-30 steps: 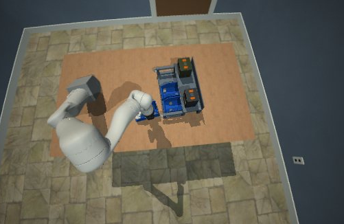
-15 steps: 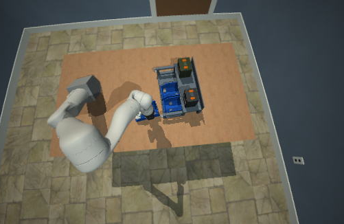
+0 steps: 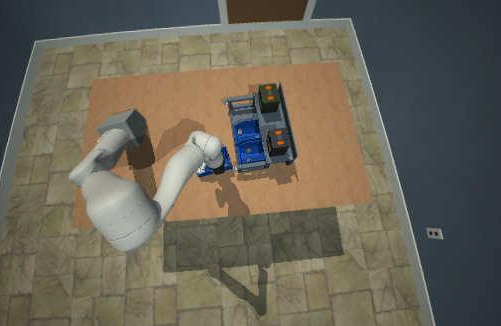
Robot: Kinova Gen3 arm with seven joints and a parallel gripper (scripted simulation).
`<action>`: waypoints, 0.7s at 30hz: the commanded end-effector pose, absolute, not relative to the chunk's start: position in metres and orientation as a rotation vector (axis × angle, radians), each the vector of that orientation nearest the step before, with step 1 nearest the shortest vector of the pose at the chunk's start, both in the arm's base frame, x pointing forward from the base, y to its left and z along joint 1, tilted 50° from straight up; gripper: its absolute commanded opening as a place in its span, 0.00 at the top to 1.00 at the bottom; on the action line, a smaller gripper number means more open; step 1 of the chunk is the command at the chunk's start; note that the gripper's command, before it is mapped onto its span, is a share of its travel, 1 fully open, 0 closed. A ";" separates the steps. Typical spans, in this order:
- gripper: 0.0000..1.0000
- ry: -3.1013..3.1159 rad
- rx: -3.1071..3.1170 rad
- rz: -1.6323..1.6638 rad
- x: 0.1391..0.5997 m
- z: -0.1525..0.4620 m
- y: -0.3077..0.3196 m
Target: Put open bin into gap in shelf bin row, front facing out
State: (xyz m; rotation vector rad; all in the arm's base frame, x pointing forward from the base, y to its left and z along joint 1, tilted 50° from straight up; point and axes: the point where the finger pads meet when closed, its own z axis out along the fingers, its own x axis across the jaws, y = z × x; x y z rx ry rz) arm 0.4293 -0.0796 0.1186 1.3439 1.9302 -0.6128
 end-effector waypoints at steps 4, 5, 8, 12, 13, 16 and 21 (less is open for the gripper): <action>1.00 1.931 1.343 -0.611 0.430 0.119 -0.079; 1.00 1.931 1.343 -0.611 0.430 0.119 -0.079; 1.00 1.931 1.343 -0.611 0.430 0.119 -0.079; 1.00 1.931 1.343 -0.611 0.429 0.119 -0.078; 1.00 1.931 1.343 -0.611 0.429 0.119 -0.078; 1.00 1.931 1.343 -0.611 0.429 0.120 -0.077; 1.00 1.931 1.343 -0.611 0.429 0.121 -0.076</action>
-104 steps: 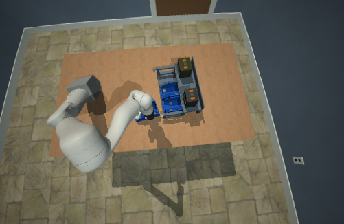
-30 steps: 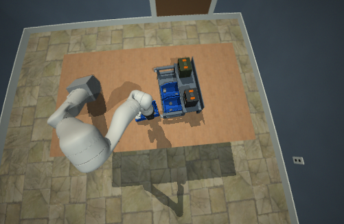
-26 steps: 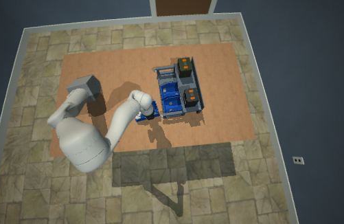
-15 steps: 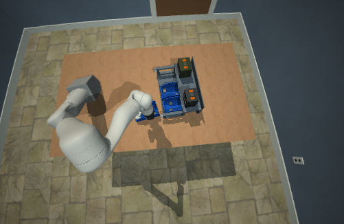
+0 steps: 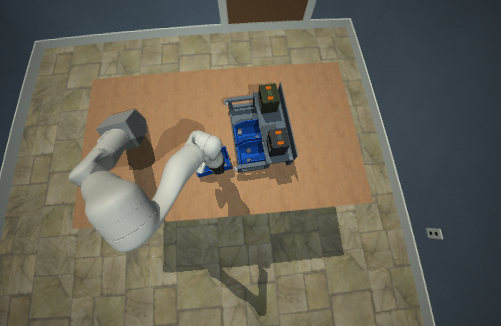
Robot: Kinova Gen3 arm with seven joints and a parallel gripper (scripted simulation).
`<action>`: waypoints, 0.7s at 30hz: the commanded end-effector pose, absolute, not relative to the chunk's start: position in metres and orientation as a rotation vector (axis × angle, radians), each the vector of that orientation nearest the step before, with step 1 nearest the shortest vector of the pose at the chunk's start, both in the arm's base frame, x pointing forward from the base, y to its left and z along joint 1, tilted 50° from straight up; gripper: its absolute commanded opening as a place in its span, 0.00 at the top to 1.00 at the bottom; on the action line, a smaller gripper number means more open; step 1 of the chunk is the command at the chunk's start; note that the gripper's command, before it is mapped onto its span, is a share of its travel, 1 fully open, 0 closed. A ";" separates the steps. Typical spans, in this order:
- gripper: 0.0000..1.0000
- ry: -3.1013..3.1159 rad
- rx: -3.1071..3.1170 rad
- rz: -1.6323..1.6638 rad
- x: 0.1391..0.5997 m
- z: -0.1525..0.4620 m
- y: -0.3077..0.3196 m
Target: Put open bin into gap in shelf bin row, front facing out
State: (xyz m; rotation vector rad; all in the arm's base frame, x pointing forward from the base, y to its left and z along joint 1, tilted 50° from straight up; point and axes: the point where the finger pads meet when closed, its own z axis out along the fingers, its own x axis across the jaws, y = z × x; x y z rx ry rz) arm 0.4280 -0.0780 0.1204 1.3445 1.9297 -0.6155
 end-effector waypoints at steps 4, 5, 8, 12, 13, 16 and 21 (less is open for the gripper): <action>1.00 1.931 1.343 -0.611 0.428 0.124 -0.074; 1.00 1.931 1.343 -0.611 0.427 0.124 -0.073; 1.00 1.931 1.343 -0.611 0.426 0.126 -0.070; 1.00 1.931 1.343 -0.611 0.425 0.130 -0.067; 1.00 1.931 1.343 -0.611 0.425 0.130 -0.066; 1.00 1.931 1.343 -0.611 0.424 0.131 -0.065; 1.00 1.931 1.343 -0.611 0.423 0.135 -0.061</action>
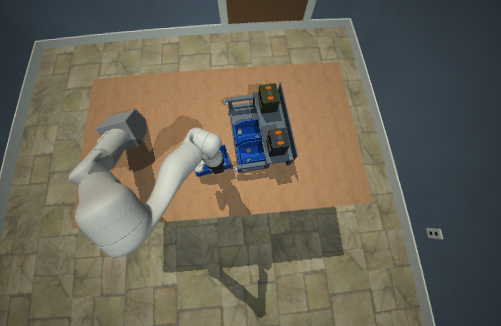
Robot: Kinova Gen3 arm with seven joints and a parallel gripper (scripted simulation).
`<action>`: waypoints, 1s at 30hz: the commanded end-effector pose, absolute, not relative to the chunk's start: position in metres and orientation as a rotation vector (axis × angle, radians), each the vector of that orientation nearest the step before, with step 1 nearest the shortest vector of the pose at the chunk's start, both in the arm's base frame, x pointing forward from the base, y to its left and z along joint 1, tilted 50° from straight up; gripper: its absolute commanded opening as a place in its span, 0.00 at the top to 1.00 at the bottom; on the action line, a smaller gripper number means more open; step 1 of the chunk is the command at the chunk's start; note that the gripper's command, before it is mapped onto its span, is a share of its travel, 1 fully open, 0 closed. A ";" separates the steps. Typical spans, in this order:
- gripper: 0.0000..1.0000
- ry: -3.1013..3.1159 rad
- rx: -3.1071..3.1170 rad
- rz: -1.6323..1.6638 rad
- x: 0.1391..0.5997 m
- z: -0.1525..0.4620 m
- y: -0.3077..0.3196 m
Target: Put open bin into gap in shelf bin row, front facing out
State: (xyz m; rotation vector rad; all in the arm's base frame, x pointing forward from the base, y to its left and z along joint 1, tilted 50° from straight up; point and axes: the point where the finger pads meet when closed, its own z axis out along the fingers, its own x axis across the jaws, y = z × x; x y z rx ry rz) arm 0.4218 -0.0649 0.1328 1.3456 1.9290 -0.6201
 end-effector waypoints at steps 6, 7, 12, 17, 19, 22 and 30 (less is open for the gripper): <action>1.00 1.931 1.343 -0.611 0.421 0.138 -0.058; 1.00 1.931 1.343 -0.611 0.421 0.139 -0.057; 1.00 1.931 1.343 -0.611 0.421 0.139 -0.056; 1.00 1.931 1.343 -0.611 0.421 0.140 -0.055; 1.00 1.931 1.343 -0.611 0.421 0.140 -0.055; 1.00 1.931 1.343 -0.611 0.421 0.140 -0.055; 1.00 1.931 1.343 -0.611 0.421 0.140 -0.055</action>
